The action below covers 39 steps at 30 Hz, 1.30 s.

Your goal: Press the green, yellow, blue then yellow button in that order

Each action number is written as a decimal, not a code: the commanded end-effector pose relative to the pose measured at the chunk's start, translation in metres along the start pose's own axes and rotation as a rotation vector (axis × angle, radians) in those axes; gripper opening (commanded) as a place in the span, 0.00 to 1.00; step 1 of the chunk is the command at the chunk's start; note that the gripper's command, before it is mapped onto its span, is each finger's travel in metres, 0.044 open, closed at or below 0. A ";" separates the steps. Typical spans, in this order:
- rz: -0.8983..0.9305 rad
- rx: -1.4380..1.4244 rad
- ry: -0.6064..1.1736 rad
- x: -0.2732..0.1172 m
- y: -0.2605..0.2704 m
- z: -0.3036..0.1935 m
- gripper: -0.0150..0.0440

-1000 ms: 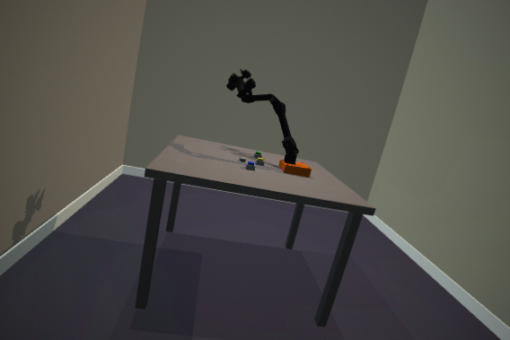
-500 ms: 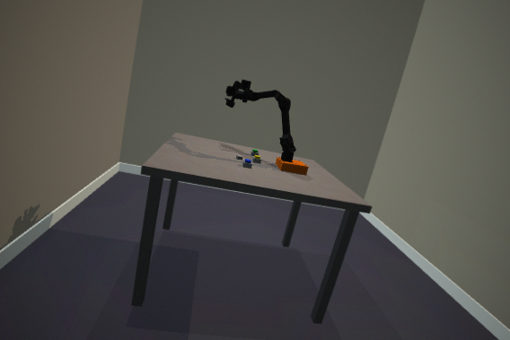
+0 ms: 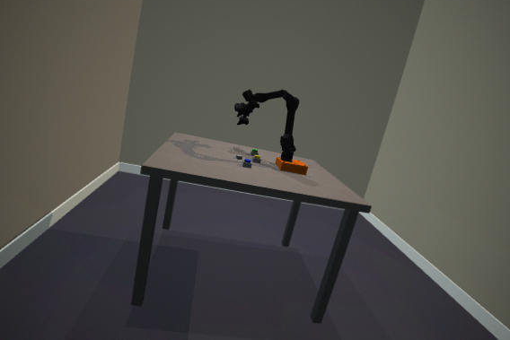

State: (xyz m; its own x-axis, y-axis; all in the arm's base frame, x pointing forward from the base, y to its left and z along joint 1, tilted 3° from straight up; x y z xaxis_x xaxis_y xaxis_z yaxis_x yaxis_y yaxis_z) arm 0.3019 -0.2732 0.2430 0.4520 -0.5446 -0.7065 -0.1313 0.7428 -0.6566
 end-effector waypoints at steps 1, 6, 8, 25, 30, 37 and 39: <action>0.249 0.077 0.112 -0.019 0.053 -0.034 0.93; 0.480 0.152 0.244 -0.045 0.102 -0.065 0.93; 0.572 0.185 0.303 -0.058 0.120 -0.077 0.93; 0.623 0.204 0.338 -0.019 0.168 -0.098 0.58; 0.623 0.204 0.338 -0.019 0.168 -0.098 0.35; 0.623 0.204 0.338 -0.019 0.168 -0.098 0.29; 0.623 0.204 0.338 -0.019 0.168 -0.098 0.29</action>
Point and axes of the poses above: the point midway between the two fingers, 35 mm back from their tips, its own x axis out along the fingers, its own y axis across the jaws, z = x × y, the point moved 5 cm from there along -x, back along the fingers, and after that the axes turned 2 degrees about -x, right-handed, at the moved point
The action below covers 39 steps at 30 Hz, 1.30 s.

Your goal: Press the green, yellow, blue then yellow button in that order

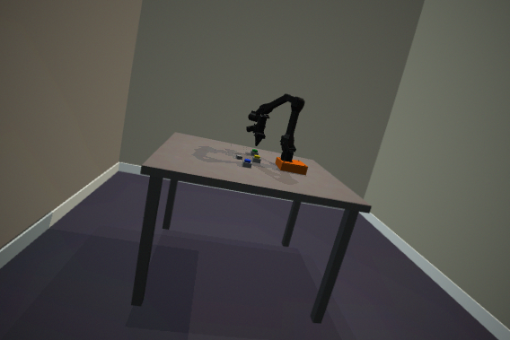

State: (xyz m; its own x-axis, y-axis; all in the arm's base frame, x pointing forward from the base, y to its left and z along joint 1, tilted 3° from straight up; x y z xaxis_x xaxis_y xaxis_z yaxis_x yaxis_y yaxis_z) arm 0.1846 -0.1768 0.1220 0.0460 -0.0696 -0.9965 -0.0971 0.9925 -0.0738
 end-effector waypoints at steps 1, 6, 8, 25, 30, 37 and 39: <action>0.006 0.004 -0.001 0.001 0.001 0.000 0.29; 0.006 0.004 -0.001 0.006 0.001 0.000 0.29; 0.006 0.004 -0.001 0.009 0.000 0.000 0.29; 0.006 0.004 -0.001 0.036 0.001 0.000 0.29; 0.006 0.004 -0.001 0.036 0.001 0.000 0.29; 0.006 0.004 -0.001 0.036 0.001 0.000 0.29; 0.006 0.004 -0.001 0.036 0.001 0.000 0.29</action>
Point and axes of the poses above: the point midway between the two fingers, 35 mm back from their tips, its own x axis out along the fingers, its own y axis across the jaws, z = x × y, the point moved 5 cm from there along -x, back along the fingers, and after that the axes turned 2 degrees about -x, right-handed, at the moved point
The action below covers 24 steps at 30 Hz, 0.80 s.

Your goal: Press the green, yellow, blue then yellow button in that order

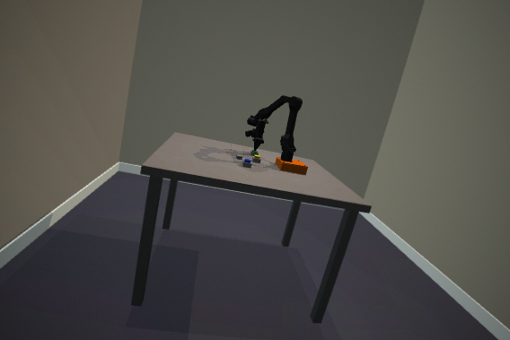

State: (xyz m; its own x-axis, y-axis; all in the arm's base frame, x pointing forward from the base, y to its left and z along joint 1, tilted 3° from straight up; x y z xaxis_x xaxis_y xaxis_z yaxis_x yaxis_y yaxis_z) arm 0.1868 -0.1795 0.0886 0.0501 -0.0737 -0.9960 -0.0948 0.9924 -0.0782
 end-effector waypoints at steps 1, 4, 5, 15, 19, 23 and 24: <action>0.010 0.002 0.003 0.002 0.002 -0.001 0.29; 0.010 0.002 0.003 0.002 0.002 -0.001 0.29; 0.010 0.002 0.003 0.002 0.002 -0.001 0.29; 0.010 0.002 0.002 -0.032 0.001 -0.001 0.29; 0.010 0.002 0.002 -0.042 0.000 0.000 0.29; 0.010 0.002 0.002 -0.091 0.000 0.000 0.29; 0.010 0.002 0.002 -0.094 0.000 0.000 0.29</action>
Point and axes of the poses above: the point midway between the two fingers, 35 mm back from their tips, its own x axis out along the fingers, its own y axis across the jaws, z = x × y, the point moved 5 cm from there along -x, back along the fingers, and after that the axes turned 2 degrees about -x, right-handed, at the moved point
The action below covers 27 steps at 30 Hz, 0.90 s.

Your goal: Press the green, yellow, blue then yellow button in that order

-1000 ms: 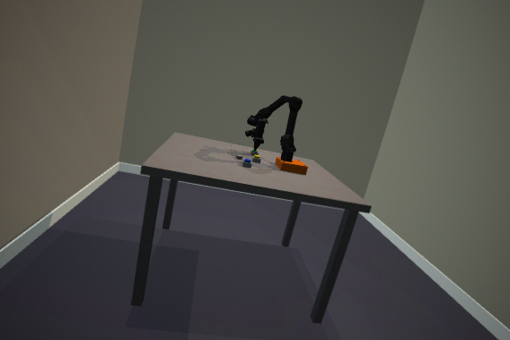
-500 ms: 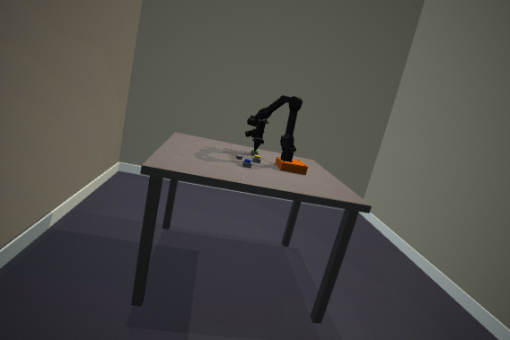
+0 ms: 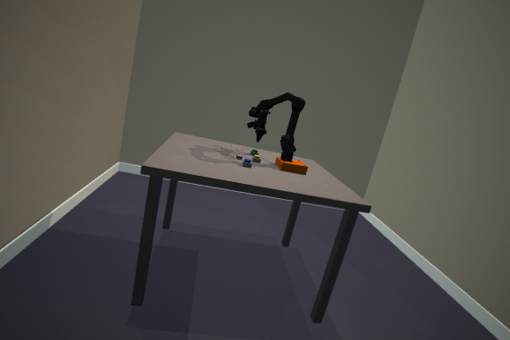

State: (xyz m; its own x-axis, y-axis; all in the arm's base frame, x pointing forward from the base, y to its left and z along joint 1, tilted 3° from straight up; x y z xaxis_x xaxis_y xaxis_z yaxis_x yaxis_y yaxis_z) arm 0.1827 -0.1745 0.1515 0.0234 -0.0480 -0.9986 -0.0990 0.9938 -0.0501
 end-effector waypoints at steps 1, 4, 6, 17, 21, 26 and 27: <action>-0.018 0.005 -0.022 -0.031 0.001 0.000 0.29; -0.018 0.005 -0.022 -0.031 0.001 0.000 0.29; -0.017 0.005 -0.022 -0.031 0.008 0.004 0.29; -0.004 0.005 -0.022 -0.031 0.127 0.029 0.29; -0.003 0.005 -0.023 -0.029 0.166 0.021 0.29; -0.003 0.005 -0.024 -0.029 0.179 0.016 0.29; -0.003 0.005 -0.024 -0.029 0.179 0.016 0.29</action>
State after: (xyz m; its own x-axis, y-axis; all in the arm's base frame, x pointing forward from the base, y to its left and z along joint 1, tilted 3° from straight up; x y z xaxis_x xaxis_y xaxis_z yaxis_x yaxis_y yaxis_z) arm 0.1853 0.0018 0.1724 0.0455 -0.0413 -0.9981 -0.1055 0.9934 -0.0459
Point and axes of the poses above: the point midway between the two fingers, 35 mm back from their tips, its own x axis out along the fingers, its own y axis across the jaws, z = x × y, the point moved 5 cm from there along -x, back along the fingers, and after that the axes turned 2 degrees about -x, right-handed, at the moved point
